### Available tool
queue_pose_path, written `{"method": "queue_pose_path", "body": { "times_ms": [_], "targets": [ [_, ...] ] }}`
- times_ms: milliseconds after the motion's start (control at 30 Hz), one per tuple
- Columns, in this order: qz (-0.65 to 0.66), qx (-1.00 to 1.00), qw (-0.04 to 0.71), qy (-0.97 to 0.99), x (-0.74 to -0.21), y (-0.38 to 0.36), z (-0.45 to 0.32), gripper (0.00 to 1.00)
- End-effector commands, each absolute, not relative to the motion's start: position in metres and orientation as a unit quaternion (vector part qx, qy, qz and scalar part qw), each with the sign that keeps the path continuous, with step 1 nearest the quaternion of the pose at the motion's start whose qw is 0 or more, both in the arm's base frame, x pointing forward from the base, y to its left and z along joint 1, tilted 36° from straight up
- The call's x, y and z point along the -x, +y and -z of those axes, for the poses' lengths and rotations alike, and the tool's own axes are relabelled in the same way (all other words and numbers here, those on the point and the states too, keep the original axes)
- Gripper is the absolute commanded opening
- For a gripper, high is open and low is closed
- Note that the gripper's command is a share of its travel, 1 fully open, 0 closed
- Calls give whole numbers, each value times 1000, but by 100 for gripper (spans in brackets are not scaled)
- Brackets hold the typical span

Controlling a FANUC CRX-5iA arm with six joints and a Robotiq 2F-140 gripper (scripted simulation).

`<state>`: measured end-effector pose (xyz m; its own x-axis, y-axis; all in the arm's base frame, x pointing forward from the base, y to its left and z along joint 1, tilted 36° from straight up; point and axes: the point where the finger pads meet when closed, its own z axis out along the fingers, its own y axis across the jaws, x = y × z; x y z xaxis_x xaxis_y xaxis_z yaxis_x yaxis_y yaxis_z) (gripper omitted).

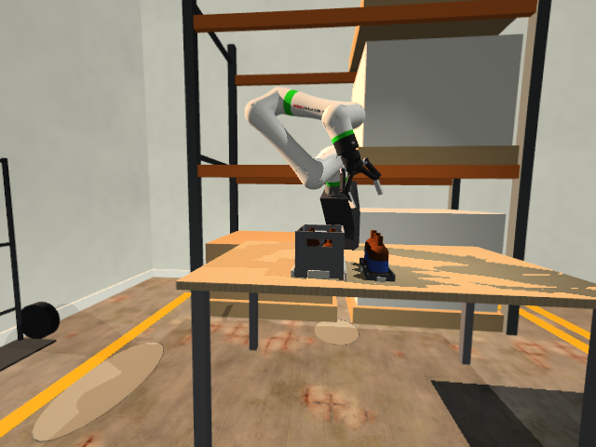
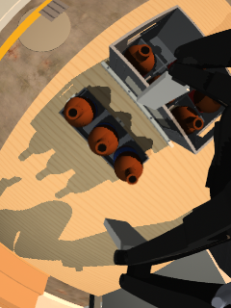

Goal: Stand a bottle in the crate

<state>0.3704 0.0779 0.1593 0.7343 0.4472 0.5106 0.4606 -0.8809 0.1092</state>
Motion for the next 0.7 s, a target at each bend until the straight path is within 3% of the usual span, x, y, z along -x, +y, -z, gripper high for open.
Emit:
{"method": "queue_pose_path", "body": {
  "times_ms": [0, 233, 367, 667],
  "targets": [
    [278, 924, -39, -260, -385, 18, -161, 100],
    [275, 920, -77, -270, -386, -18, -163, 100],
    [259, 911, -144, -286, -380, -83, -167, 100],
    [227, 901, -211, -304, -363, -149, -173, 100]
  ]
}}
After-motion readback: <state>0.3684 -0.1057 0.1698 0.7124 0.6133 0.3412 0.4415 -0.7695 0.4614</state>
